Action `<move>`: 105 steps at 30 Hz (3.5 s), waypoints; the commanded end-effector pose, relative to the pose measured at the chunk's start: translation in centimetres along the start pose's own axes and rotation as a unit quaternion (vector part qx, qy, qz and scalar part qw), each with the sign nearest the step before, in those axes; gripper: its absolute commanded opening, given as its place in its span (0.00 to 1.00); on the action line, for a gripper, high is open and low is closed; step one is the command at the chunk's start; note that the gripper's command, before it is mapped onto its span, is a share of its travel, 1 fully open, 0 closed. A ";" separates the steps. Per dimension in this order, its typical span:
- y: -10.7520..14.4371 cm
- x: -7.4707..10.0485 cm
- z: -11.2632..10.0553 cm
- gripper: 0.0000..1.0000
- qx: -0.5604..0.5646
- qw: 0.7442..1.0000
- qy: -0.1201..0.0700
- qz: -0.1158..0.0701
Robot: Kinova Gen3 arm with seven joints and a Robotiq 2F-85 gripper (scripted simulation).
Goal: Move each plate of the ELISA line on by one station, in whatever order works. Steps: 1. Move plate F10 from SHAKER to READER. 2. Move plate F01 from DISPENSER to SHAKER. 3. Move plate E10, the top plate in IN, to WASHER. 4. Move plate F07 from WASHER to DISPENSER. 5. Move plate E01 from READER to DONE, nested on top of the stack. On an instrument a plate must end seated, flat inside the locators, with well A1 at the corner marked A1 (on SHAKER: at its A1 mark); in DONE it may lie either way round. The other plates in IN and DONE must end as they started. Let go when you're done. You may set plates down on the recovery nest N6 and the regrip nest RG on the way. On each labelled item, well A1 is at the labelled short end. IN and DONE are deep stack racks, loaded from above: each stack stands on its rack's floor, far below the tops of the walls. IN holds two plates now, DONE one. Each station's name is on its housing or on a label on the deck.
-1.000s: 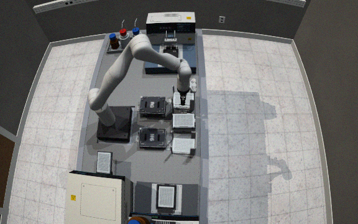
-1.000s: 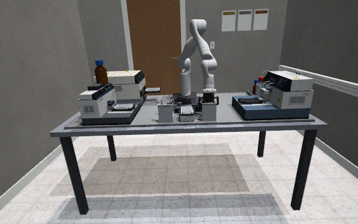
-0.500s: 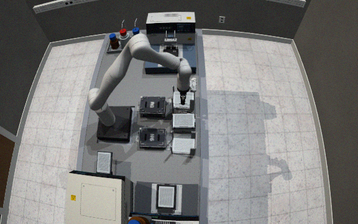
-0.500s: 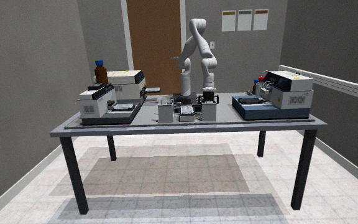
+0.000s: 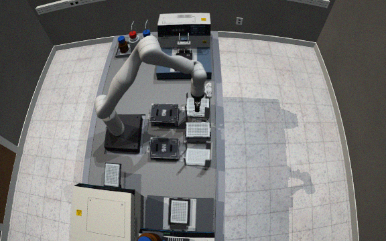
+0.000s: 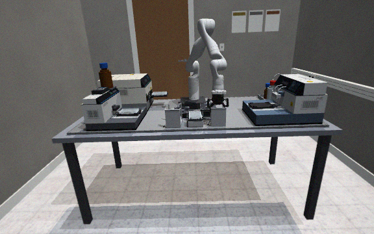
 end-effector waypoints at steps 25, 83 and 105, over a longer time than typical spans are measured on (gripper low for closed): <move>0.0 1.9 0.1 0.94 -0.001 1.000 0.001 0.000; 0.0 5.4 0.1 0.94 -0.001 1.000 0.002 0.000; 0.0 6.6 0.1 0.94 -0.001 1.000 0.002 0.000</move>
Point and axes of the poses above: the point where the finger pads meet when closed, its own x axis back along the fingers, its own y axis across the jaws, z = x × y, the point moved 3 cm from there along x, back along the fingers, and after that the axes turned 12 degrees about -x, right-handed, at the moved point
